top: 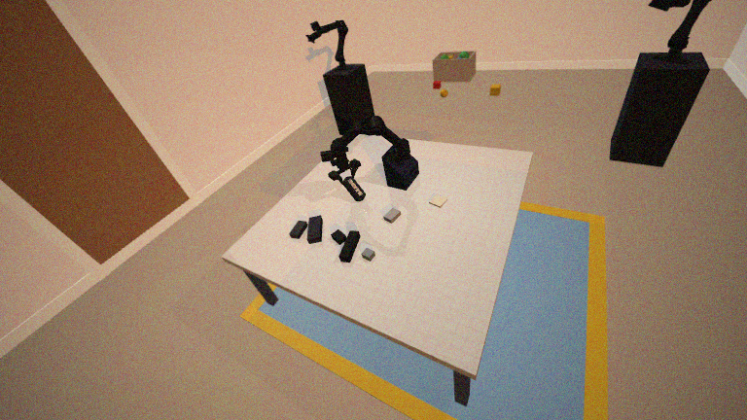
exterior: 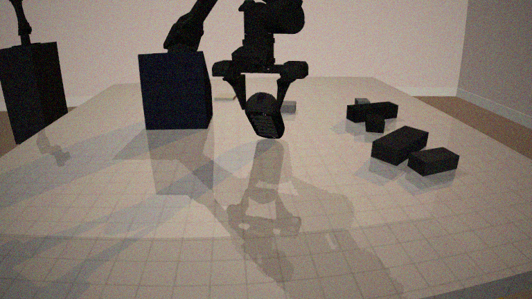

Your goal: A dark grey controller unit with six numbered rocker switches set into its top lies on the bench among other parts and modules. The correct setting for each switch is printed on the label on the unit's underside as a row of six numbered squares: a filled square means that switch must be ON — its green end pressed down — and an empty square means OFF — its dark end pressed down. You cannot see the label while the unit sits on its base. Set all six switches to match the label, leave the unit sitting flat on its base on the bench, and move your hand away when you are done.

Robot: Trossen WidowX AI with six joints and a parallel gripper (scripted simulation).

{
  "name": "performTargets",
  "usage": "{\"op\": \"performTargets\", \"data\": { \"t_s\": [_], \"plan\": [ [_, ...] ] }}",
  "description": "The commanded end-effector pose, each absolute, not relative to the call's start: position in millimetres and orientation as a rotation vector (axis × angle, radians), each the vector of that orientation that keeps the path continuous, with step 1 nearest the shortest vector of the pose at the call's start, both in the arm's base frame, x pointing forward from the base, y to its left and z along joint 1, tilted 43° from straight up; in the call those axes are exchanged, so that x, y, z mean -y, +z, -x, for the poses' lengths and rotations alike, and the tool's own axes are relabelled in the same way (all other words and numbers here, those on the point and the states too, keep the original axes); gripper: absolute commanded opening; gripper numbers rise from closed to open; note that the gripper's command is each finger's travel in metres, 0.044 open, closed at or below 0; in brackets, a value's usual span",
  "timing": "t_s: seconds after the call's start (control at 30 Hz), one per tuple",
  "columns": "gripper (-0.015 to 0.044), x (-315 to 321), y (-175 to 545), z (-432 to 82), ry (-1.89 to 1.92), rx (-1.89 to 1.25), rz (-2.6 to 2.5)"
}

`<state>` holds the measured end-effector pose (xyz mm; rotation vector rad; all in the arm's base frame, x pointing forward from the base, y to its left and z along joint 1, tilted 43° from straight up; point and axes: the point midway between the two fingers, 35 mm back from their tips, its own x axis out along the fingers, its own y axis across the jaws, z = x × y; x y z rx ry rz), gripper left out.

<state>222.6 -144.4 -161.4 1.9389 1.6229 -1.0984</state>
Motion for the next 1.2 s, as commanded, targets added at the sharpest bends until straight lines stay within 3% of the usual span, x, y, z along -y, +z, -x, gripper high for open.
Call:
{"op": "performTargets", "data": {
  "t_s": [0.0,1.17],
  "plan": [
    [0.0338,136.8,-165.8,-221.7,-1.086,-1.654,-1.940],
    [0.0338,134.1,-193.0,-216.7,-1.086,-1.653,-1.939]
  ]
}}
